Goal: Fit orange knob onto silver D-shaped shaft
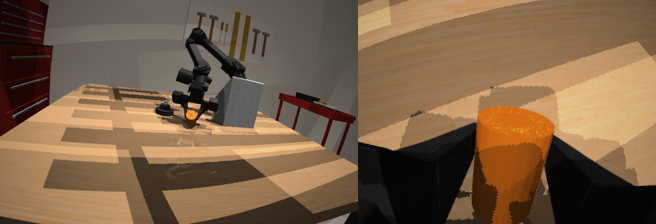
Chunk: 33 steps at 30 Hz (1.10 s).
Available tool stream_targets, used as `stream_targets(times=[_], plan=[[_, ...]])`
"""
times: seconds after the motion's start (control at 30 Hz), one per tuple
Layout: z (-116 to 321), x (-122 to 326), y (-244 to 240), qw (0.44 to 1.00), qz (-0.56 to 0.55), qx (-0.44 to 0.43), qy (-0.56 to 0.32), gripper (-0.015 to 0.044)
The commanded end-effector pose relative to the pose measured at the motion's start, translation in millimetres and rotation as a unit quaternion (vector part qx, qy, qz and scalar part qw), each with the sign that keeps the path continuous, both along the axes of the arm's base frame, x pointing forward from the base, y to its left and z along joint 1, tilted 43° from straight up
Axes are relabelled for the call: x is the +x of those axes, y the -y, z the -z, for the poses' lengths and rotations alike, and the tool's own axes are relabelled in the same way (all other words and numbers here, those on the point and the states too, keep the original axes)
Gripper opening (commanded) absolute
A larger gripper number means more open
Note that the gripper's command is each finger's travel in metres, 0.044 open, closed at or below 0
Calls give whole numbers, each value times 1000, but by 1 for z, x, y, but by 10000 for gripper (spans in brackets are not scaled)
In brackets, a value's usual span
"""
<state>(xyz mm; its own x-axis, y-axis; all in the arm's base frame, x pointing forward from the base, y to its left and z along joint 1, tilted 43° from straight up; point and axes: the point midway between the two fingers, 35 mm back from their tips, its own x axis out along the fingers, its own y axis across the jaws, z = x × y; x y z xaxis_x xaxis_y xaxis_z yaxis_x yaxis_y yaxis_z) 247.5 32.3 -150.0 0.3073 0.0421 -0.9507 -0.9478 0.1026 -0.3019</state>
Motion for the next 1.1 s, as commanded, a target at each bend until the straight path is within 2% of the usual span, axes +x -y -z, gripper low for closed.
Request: stream_targets(times=[0.0,0.87,1.0,1.07], plan=[[-2,-2,3,1000,-10,26,3,181],[-13,-10,29,968,-78,237,23,181],[-15,-10,29,972,-73,221,22,181],[-14,-10,28,971,-74,225,22,233]])
